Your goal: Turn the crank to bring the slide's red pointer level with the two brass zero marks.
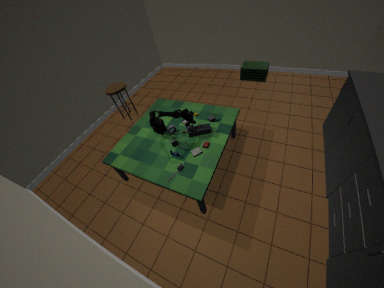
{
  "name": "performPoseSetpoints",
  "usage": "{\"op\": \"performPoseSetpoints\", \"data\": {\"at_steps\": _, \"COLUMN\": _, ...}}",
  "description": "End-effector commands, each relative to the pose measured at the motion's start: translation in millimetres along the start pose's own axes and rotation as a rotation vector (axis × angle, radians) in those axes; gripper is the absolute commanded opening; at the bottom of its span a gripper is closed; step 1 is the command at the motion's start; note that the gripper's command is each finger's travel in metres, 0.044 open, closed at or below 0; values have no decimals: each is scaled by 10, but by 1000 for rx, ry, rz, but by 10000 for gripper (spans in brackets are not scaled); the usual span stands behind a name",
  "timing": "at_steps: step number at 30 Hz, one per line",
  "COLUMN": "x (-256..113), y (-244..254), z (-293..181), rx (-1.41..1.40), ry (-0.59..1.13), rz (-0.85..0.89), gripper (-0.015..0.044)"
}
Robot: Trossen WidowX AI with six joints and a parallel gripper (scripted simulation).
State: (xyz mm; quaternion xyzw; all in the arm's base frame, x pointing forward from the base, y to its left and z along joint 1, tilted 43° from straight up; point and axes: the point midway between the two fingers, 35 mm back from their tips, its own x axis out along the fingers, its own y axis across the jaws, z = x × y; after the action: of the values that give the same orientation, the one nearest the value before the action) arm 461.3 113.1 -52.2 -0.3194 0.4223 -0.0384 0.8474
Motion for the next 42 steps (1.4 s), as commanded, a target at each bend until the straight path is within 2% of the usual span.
{"op": "performPoseSetpoints", "data": {"at_steps": 1, "x": 1, "y": -2, "z": -1, "rx": 0, "ry": 0, "rz": -1, "gripper": 131}}
{"op": "performPoseSetpoints", "data": {"at_steps": 12, "x": 1, "y": -2, "z": -1, "rx": 0, "ry": 0, "rz": -1, "gripper": 420}}
{"op": "performPoseSetpoints", "data": {"at_steps": 14, "x": 1, "y": -2, "z": -1, "rx": 0, "ry": 0, "rz": -1, "gripper": 440}}
{"op": "performPoseSetpoints", "data": {"at_steps": 31, "x": 1, "y": -2, "z": -1, "rx": 0, "ry": 0, "rz": -1, "gripper": 0}}
{"op": "performPoseSetpoints", "data": {"at_steps": 42, "x": 0, "y": 0, "z": 0, "rx": 0, "ry": 0, "rz": 0, "gripper": 0}}
